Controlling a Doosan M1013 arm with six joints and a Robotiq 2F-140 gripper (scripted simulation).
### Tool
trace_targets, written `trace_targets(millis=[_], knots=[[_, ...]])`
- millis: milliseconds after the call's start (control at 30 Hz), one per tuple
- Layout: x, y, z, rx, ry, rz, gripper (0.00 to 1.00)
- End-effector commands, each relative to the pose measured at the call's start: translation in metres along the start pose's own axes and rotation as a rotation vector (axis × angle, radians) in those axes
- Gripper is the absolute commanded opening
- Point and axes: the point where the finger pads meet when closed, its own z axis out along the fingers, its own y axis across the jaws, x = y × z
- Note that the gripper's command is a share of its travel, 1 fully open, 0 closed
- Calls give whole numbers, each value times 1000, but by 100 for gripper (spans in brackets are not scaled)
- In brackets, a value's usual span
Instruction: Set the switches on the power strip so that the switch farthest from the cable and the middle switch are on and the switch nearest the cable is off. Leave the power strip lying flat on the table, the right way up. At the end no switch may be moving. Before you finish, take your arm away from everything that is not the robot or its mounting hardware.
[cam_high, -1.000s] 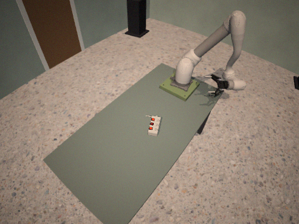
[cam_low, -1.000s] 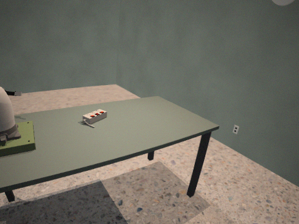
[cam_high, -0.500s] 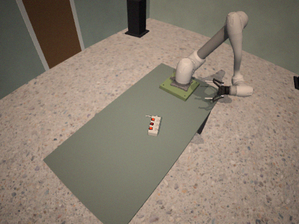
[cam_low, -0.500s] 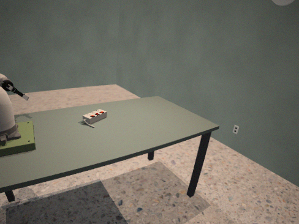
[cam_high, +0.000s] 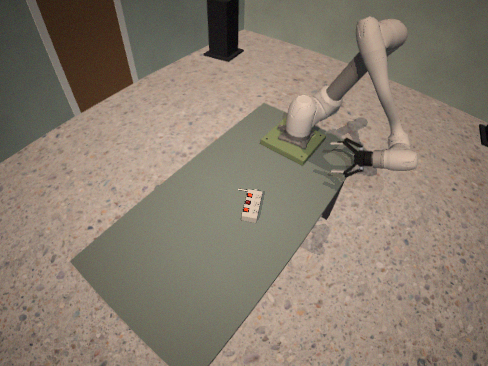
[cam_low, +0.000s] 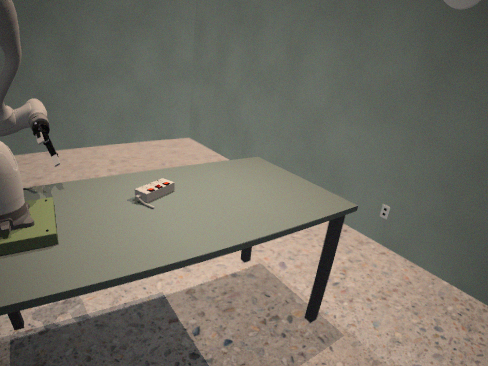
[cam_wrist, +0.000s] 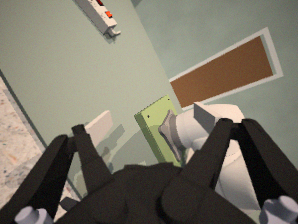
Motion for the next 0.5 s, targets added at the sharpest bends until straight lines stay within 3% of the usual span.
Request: trace_targets(millis=[0, 33, 67, 133, 167, 200, 233, 300, 333, 367, 400, 467], knots=[[34, -18, 0, 57, -176, -124, 100], [34, -18, 0, 57, -176, -124, 100], [49, -24, 0, 93, -234, -162, 100], [49, -24, 0, 93, -234, -162, 100], [66, -30, 1, 134, -289, -198, 100], [66, -30, 1, 134, -289, -198, 100], [84, -35, 3, 181, -340, -232, 100], [84, -35, 3, 181, -340, -232, 100], [103, -39, 5, 233, -387, -264, 100], [103, -39, 5, 233, -387, -264, 100], [124, -43, 7, 288, -429, -293, 100], [124, -43, 7, 288, -429, -293, 100]])
